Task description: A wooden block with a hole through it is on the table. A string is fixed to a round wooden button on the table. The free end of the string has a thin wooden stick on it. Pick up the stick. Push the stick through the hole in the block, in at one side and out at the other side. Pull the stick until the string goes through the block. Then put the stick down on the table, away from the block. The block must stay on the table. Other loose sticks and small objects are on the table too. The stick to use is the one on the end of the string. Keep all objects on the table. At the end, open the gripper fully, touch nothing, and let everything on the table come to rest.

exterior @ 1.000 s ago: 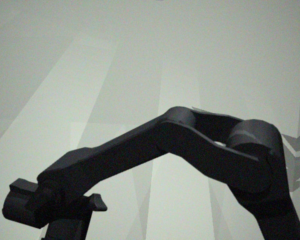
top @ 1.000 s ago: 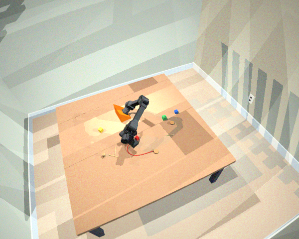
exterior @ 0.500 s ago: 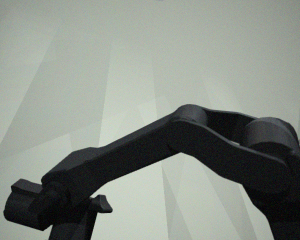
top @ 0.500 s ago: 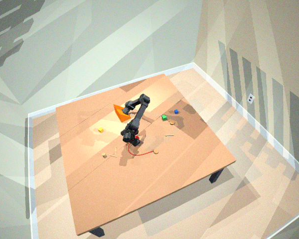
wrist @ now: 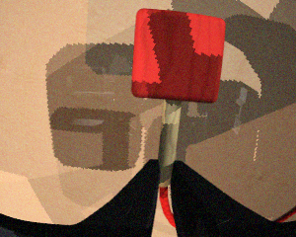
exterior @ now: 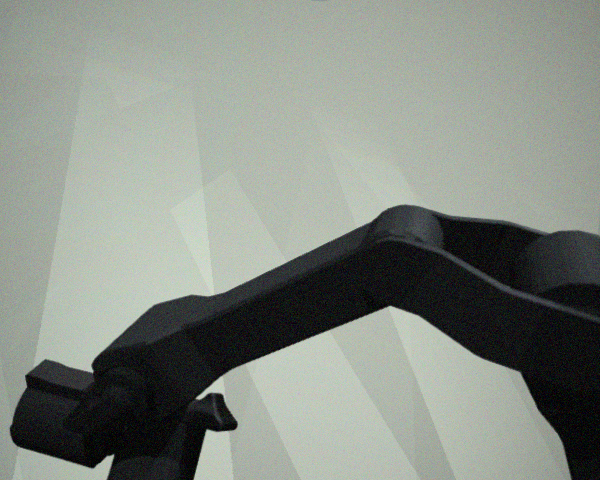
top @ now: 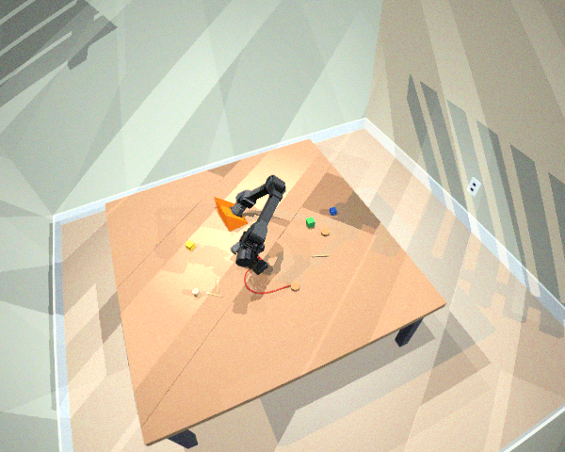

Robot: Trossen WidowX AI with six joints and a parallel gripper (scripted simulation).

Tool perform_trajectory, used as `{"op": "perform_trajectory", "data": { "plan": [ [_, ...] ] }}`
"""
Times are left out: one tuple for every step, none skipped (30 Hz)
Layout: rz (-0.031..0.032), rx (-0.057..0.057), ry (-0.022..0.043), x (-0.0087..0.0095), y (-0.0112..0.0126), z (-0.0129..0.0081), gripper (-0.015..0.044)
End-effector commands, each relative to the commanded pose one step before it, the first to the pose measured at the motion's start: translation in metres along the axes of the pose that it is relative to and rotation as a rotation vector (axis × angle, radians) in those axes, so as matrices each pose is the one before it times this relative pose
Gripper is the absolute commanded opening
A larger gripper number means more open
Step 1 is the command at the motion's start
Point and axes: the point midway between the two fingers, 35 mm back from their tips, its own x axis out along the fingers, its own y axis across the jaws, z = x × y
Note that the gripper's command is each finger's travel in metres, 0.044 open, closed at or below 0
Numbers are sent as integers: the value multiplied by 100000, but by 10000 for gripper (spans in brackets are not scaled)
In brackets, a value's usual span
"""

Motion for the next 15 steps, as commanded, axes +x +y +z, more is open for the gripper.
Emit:
{"op": "perform_trajectory", "data": {
  "plan": [
    [22, 689, -855, 206, 177, 682, 0],
    [1, 3, -4, -2, 1, 116, 0],
    [1, 3, -2, -2, 1, 116, 0],
    [1, 3, -4, -2, 1, 116, 0],
    [1, 3, -5, -2, 1, 117, 0],
    [1, 2, -3, -2, 1, 116, 0],
    [1, 2, -4, -2, 1, 117, 0],
    [1, 3, -4, -2, 1, 117, 0],
    [1, 3, -5, -1, 1, 117, 0],
    [1, 3, -4, -1, 1, 116, 0],
    [1, 3, -5, -1, 1, 116, 0],
    [1, 2, -3, -1, 1, 116, 0],
    [1, 3, -3, -1, 0, 116, 0],
    [1, 3, -5, -1, 0, 117, 0],
    [1, 3, -7, -1, 1, 136, 0]
  ]
}}
